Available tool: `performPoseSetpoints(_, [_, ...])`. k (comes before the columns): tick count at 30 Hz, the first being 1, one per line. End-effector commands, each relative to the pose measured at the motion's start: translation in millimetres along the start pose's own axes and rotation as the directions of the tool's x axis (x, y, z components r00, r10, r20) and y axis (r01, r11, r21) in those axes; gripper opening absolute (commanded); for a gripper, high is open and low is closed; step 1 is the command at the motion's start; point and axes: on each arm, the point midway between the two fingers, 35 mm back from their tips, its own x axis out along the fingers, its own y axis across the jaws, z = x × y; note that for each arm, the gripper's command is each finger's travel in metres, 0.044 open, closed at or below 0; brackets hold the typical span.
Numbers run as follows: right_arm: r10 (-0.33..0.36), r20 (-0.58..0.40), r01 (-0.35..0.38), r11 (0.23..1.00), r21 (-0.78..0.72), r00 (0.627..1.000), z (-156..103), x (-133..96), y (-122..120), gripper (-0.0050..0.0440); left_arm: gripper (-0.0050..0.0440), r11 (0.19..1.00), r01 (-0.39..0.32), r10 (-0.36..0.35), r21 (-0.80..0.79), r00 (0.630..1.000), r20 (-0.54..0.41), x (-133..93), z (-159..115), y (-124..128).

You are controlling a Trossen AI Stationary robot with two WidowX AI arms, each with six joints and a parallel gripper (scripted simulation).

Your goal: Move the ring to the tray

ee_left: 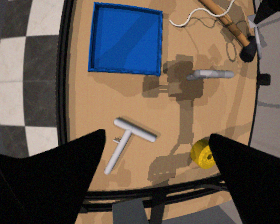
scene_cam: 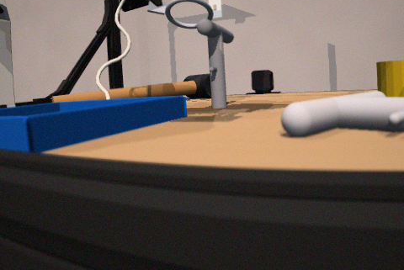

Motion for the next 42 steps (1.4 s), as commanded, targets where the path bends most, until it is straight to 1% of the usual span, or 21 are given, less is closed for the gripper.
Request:
performPoseSetpoints(1, [-0.002,0.001,0.002,1.0,0.003,1.0,-6,-4,3,0.0,0.04,1.0,0.003,-0.003,-0.003,1.0,-0.001,0,0,0])
performPoseSetpoints(7, [-0.004,0.003,0.004,1.0,0.003,1.0,-13,-8,8,0.0,0.04,1.0,0.003,-0.003,-0.003,1.0,-0.001,0,0,0])
performPoseSetpoints(11, [-0.004,0.003,0.004,1.0,0.002,1.0,-15,-10,10,0.0,0.04,1.0,0.003,-0.003,-0.003,1.0,-0.001,0,0,0])
performPoseSetpoints(12, [-0.003,0.001,0.003,1.0,0.006,1.0,-12,-7,8,0.0,0.04,1.0,0.003,-0.003,-0.003,1.0,-0.001,0,0,0])
performPoseSetpoints(14, [-0.011,-0.007,0.012,0.998,0.064,1.0,-15,-6,5,0.0,0.04,1.0,0.003,-0.003,-0.003,1.0,-0.001,0,0,0])
performPoseSetpoints(18, [-0.036,-0.029,0.042,0.971,0.234,0.999,-24,-1,-3,0.0,0.04,1.0,0.003,-0.003,-0.003,1.0,-0.001,0,0,0])
performPoseSetpoints(21, [-0.054,-0.047,0.067,0.932,0.357,0.997,-31,2,-9,0.0,0.04,1.0,0.003,-0.003,-0.003,1.0,-0.001,0,0,0])
performPoseSetpoints(24, [-0.073,-0.064,0.095,0.876,0.474,0.995,-38,4,-15,0.0,0.04,1.0,0.003,-0.003,-0.003,1.0,-0.001,0,0,0])
performPoseSetpoints(26, [-0.073,-0.064,0.095,0.876,0.474,0.995,-38,4,-15,0.0,0.04,1.0,0.003,-0.003,-0.003,1.0,-0.001,0,0,0])
performPoseSetpoints(29, [-0.091,-0.082,0.122,0.805,0.581,0.992,-45,7,-21,0.0,0.04,1.0,0.003,-0.003,-0.003,1.0,-0.001,0,0,0])
performPoseSetpoints(33, [-0.116,-0.106,0.157,0.689,0.708,0.988,-55,9,-28,0.0,0.04,1.0,0.003,-0.003,-0.003,1.0,-0.001,0,0,0])
performPoseSetpoints(37, [-0.14,-0.131,0.187,0.552,0.813,0.981,-65,11,-36,0.0,0.04,1.0,0.003,-0.003,-0.003,1.0,-0.001,0,0,0])
performPoseSetpoints(41, [-0.164,-0.155,0.21,0.399,0.893,0.974,-75,13,-43,0.0,0.04,1.0,0.003,-0.003,-0.003,1.0,-0.001,0,0,0])
performPoseSetpoints(42, [-0.164,-0.155,0.21,0.399,0.893,0.974,-75,13,-43,0.0,0.04,1.0,0.003,-0.003,-0.003,1.0,-0.001,0,0,0])
